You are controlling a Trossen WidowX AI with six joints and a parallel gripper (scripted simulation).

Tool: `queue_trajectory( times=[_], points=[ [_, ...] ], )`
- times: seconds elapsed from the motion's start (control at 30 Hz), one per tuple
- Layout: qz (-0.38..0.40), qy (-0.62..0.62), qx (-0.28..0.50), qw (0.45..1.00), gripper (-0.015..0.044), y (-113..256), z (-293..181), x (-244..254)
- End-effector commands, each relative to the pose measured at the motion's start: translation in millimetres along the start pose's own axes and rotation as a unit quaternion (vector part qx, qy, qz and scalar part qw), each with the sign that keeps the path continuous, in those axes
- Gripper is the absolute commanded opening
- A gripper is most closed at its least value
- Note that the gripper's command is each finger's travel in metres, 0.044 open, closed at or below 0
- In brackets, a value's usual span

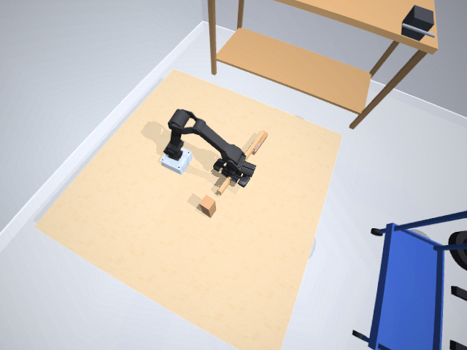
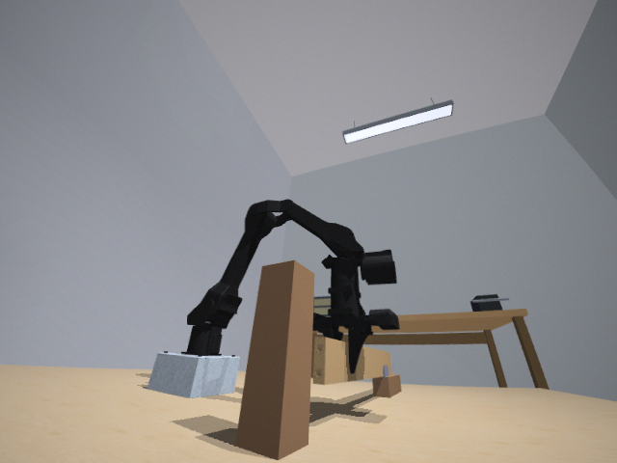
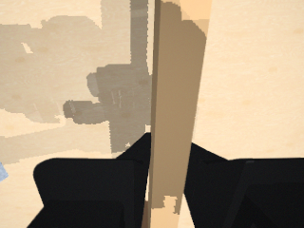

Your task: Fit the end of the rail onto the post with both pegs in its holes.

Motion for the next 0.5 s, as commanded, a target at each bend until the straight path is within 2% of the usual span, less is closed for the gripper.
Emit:
queue_trajectory(
  times=[0.0, 0.47],
  points=[
    [-0.003, -0.001, -0.001, 1.0, 0.0, 0.2, 0.4, -0.2],
    [-0.003, -0.001, -0.001, 1.0, 0.0, -1.1, 0.5, 0.1]
  ],
)
Point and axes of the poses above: the point midway between the two fingers, 35 mm back from their tips, its own y axis back along the fingers, its own x axis across the jaws, z = x × y, the point moved 1 cm from there along y, back along the fingers, and after that the axes turned 11 degrees about y, right-handed, at the moved point
